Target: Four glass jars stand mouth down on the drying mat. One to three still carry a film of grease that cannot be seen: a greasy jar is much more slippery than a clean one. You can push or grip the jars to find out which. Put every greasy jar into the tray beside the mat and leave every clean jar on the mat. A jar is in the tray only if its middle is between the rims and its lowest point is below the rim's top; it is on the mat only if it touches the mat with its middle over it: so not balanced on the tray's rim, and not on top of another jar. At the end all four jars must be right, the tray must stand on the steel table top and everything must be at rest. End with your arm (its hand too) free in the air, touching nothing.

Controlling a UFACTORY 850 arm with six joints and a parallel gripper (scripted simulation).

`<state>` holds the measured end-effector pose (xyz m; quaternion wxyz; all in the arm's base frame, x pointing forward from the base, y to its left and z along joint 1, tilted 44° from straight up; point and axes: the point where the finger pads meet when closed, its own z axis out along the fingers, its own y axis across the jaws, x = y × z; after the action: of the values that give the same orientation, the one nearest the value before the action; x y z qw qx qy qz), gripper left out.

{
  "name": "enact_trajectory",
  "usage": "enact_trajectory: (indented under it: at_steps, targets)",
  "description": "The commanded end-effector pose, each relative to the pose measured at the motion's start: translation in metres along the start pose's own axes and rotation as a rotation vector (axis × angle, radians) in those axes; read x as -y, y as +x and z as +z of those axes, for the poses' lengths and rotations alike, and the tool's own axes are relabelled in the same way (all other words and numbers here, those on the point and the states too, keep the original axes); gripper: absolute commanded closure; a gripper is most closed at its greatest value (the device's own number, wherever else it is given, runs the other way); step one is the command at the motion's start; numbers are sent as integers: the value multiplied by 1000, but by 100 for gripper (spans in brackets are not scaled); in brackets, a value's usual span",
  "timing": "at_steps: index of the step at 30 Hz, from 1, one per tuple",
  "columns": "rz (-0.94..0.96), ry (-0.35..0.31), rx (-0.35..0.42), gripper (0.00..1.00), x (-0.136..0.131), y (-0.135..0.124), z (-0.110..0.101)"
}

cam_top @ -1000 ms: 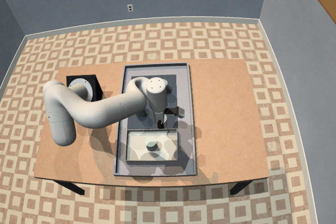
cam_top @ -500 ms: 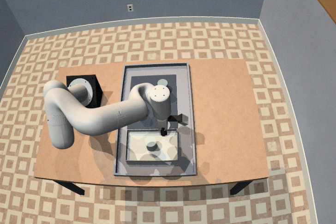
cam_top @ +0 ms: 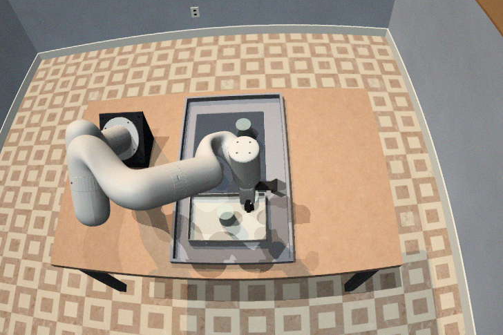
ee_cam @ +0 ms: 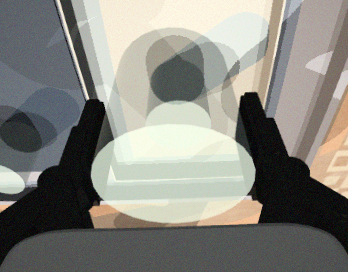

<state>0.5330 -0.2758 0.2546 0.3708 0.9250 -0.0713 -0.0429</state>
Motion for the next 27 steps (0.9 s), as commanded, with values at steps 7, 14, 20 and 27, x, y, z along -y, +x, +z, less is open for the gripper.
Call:
enact_trajectory:
  at_steps: [7,14,20,27]
  targets:
    - [1,0,-2,100,0,1,18]
    - [1,0,-2,100,0,1,36]
    - [1,0,-2,100,0,1,47]
    - [1,0,-2,100,0,1,65]
